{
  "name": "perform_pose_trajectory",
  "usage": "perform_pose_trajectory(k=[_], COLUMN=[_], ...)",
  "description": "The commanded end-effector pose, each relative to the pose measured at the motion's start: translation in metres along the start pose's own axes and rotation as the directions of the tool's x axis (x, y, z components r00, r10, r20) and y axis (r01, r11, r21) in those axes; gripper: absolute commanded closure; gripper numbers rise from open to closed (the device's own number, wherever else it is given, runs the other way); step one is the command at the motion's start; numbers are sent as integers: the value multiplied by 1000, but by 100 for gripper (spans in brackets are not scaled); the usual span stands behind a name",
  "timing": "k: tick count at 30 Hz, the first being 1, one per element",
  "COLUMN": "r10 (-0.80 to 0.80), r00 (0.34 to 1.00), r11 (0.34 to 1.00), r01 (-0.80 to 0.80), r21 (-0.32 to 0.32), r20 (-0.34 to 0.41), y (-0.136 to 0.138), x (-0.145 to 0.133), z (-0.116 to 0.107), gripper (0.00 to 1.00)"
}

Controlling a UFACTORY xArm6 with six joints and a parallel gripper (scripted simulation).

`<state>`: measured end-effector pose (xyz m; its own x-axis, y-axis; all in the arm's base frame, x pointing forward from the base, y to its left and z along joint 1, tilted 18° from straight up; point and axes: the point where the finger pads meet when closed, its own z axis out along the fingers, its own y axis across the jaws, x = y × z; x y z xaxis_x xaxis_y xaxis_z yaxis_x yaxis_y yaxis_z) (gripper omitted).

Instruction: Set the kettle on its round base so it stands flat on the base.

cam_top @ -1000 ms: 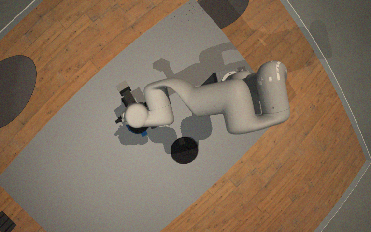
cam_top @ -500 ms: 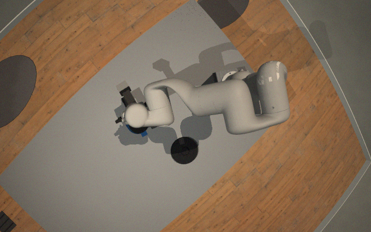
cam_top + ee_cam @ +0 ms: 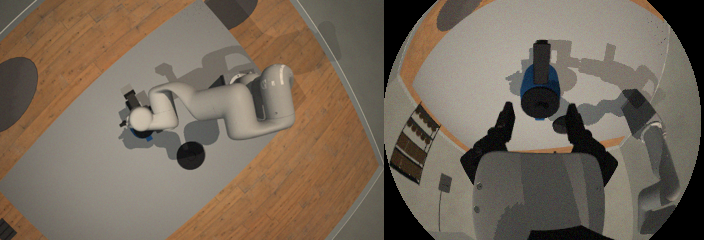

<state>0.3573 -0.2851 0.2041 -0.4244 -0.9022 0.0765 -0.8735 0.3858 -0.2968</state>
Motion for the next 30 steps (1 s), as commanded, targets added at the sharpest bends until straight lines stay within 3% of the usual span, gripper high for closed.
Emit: perform_pose_trajectory(k=[1,9,18,30], r10=[0,0,0,0], r00=[1000,1000,1000,1000], r11=[1000,1000,1000,1000], r01=[0,0,0,0], r21=[3,3,3,3], r20=[-1,-1,-1,-1], y=[-2,-2,-2,-2], x=[0,0,0,0], z=[22,62,88,100], gripper=[19,19,19,19])
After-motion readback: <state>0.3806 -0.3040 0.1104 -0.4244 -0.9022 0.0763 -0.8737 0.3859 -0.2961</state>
